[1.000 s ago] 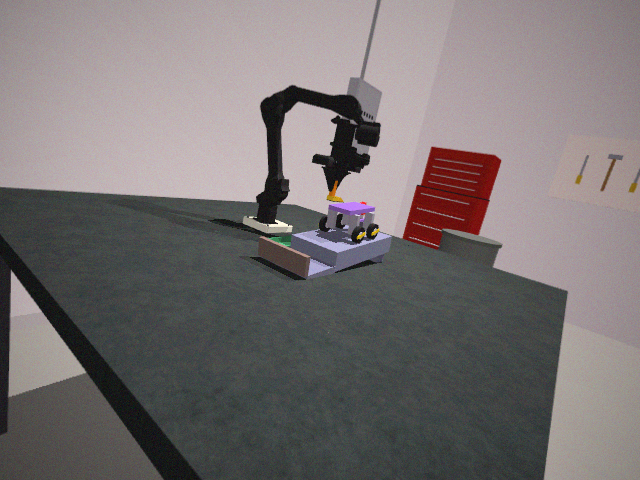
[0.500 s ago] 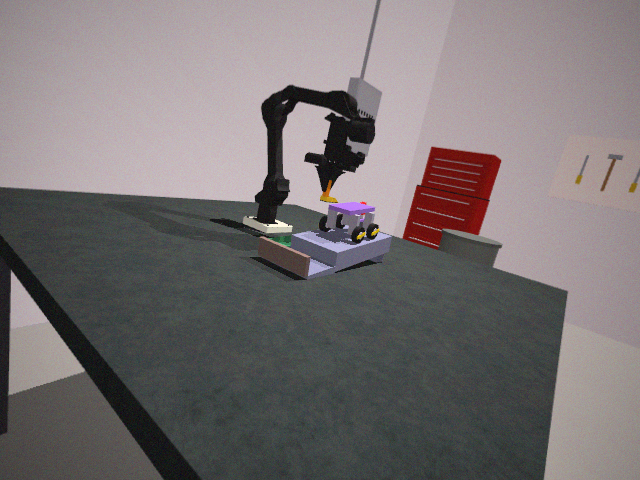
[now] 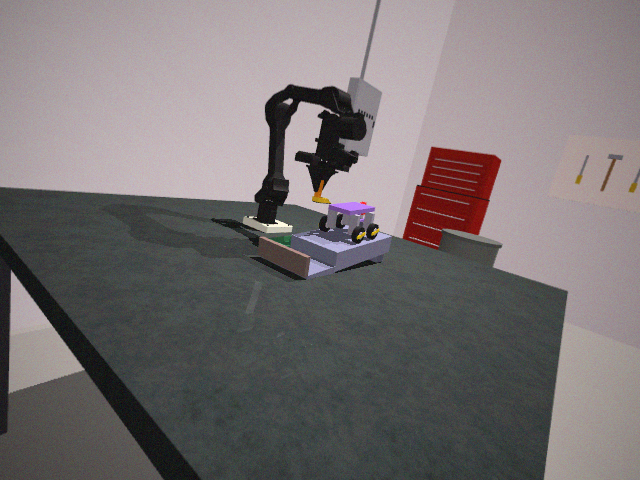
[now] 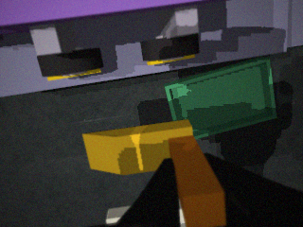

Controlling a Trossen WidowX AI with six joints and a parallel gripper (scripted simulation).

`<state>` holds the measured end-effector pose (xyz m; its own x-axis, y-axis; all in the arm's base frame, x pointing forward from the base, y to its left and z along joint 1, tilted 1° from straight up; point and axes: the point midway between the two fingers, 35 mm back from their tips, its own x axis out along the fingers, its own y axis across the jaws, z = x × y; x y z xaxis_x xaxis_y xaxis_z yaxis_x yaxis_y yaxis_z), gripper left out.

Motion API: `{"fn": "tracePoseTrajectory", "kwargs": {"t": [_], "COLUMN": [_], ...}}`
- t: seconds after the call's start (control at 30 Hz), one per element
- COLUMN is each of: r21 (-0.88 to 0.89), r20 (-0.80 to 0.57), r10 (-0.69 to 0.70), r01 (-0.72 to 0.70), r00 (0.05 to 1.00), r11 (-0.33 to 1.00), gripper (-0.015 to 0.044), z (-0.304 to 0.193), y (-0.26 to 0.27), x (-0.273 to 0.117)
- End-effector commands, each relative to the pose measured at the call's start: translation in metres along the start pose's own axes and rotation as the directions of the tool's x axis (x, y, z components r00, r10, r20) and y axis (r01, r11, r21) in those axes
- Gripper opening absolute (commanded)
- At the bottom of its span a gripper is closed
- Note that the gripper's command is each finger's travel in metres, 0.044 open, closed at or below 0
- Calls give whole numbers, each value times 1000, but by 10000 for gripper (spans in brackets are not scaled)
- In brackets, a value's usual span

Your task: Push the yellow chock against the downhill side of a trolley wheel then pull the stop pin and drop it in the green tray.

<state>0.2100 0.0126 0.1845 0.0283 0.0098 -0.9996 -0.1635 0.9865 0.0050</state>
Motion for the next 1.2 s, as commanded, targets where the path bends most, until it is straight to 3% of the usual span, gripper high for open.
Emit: {"fn": "tracePoseTrajectory", "kwargs": {"t": [0.0,0.83,1.17], "r21": [-3,-4,-4], "r20": [-2,-1,-2], "r10": [3,-7,97], "r01": [-3,7,-97], "r00": [1000,1000,995], "r11": [1000,1000,995], "gripper": [0,0,0], "z": [4,24,25], "y": [-13,-110,-115], "x": [2,11,11]}}
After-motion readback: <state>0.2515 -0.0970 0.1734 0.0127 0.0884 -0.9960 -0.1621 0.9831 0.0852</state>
